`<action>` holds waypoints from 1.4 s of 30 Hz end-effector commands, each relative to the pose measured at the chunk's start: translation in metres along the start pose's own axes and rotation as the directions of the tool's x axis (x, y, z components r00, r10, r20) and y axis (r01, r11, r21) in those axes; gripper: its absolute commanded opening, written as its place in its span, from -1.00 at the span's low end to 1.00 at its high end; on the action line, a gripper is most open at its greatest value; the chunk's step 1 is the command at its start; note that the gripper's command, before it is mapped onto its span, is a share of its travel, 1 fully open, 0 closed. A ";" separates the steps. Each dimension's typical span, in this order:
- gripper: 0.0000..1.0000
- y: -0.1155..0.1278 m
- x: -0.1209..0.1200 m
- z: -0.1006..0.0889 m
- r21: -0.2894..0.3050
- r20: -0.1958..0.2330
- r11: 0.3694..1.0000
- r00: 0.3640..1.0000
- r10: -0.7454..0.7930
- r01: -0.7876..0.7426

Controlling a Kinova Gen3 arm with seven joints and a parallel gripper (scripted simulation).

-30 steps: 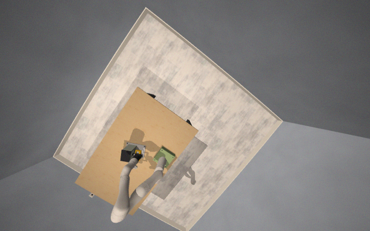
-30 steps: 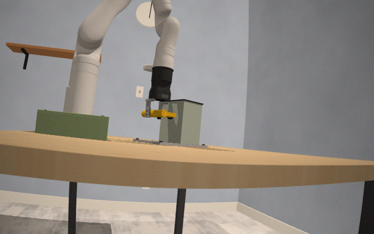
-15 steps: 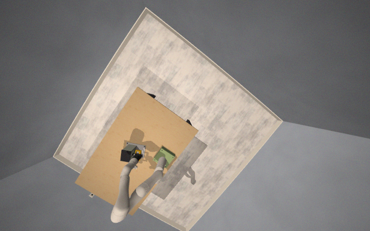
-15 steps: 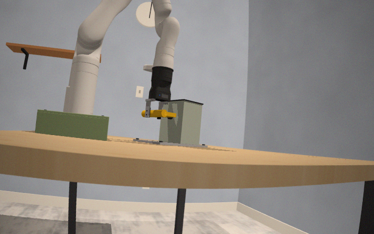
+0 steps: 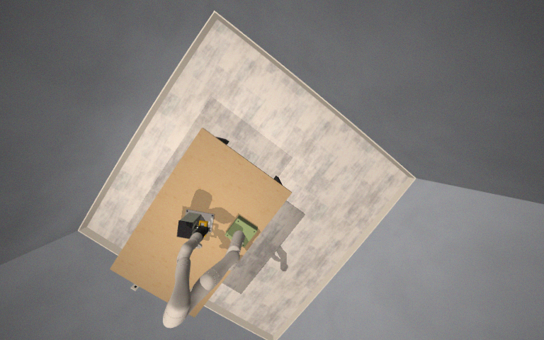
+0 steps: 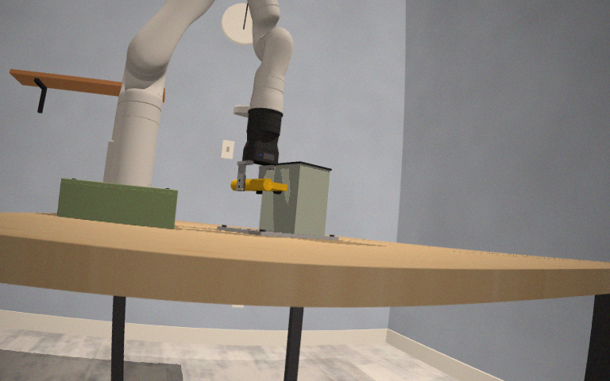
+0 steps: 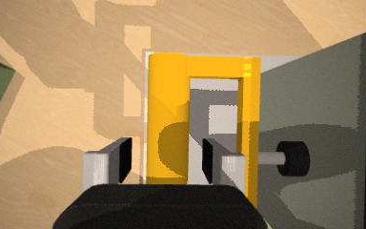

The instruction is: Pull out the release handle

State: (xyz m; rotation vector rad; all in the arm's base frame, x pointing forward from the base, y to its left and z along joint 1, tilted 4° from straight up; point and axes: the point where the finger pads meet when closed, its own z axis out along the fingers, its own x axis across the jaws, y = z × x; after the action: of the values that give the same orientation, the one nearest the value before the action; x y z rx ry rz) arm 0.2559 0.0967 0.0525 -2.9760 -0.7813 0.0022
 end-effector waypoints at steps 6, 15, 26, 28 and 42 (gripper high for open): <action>-1.00 0.001 -0.001 0.001 -0.003 0.001 1.000 1.000 0.003 -0.003; -1.00 0.001 -0.002 0.001 -0.002 0.003 1.000 1.000 0.003 -0.003; -1.00 0.001 -0.002 0.001 -0.002 0.003 1.000 1.000 0.003 -0.003; -1.00 0.001 -0.002 0.001 -0.002 0.003 1.000 1.000 0.003 -0.003; -1.00 0.001 -0.002 0.001 -0.002 0.003 1.000 1.000 0.003 -0.003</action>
State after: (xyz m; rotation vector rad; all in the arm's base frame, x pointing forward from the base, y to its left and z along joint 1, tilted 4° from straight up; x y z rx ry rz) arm 0.2563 0.0968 0.0525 -2.9760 -0.7816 0.0005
